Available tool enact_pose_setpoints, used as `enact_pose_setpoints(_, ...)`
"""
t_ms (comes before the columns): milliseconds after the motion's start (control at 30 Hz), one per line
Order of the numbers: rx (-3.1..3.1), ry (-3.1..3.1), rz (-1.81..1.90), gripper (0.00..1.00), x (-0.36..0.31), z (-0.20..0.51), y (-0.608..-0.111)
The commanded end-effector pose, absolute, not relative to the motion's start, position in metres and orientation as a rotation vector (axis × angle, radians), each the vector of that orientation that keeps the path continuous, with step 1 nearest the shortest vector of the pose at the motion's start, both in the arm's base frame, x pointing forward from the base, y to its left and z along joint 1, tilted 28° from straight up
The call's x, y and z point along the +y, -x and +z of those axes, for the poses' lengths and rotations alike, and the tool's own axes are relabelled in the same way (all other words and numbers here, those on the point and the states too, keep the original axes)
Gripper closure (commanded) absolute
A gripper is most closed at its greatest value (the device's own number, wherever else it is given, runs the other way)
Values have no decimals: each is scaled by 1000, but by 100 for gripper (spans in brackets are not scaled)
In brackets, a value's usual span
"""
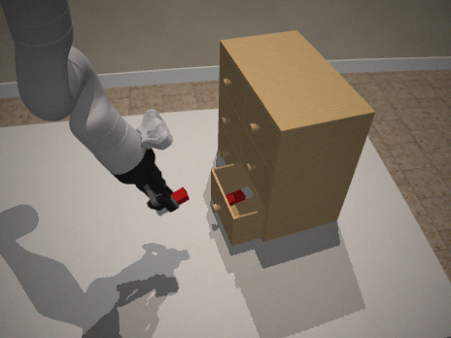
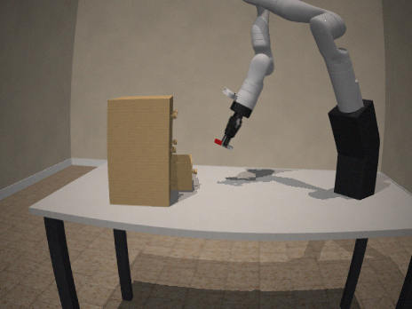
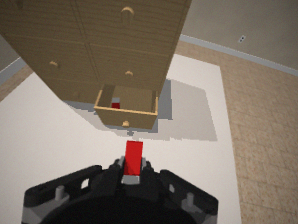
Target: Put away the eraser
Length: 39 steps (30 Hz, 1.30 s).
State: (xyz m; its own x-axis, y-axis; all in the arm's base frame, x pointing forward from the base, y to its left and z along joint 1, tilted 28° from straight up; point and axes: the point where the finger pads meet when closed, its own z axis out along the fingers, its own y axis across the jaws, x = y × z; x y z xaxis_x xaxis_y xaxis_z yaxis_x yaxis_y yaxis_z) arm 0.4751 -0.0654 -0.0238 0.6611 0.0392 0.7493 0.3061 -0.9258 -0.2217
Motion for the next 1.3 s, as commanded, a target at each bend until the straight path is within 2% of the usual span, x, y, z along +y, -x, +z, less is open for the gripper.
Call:
enact_pose_setpoints(0,-249,2533,-1158,81,-66,-28,-472)
enact_pose_setpoints(1267,-140,2215,-1653,81,-66,-32,-469)
